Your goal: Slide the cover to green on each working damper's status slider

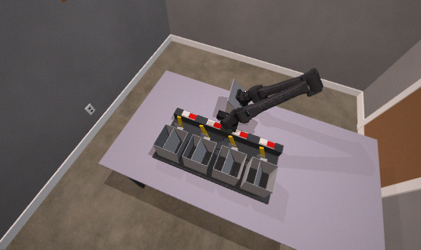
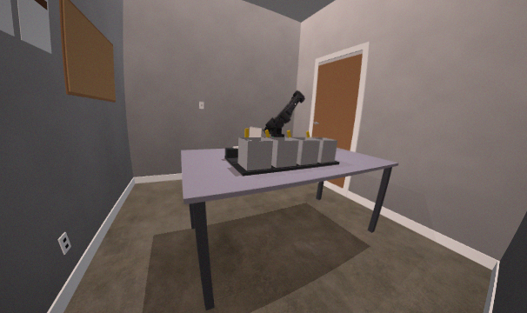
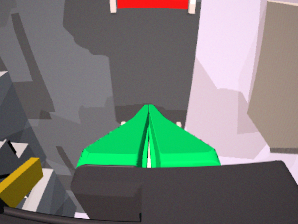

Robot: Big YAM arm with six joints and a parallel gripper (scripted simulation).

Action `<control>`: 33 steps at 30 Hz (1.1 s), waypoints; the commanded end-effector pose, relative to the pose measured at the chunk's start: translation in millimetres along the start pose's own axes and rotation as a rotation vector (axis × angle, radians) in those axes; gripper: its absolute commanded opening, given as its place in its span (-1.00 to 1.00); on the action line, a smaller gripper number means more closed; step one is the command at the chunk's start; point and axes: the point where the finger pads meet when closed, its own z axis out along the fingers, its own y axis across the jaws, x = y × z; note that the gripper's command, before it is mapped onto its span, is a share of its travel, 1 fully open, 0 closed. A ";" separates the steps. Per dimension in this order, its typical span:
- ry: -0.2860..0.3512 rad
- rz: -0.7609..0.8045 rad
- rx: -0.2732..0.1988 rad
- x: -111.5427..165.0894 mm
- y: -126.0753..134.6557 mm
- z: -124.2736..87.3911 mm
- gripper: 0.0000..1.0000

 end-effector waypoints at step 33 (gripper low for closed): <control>0.000 0.004 0.008 3.4 0.0 5.1 -1.00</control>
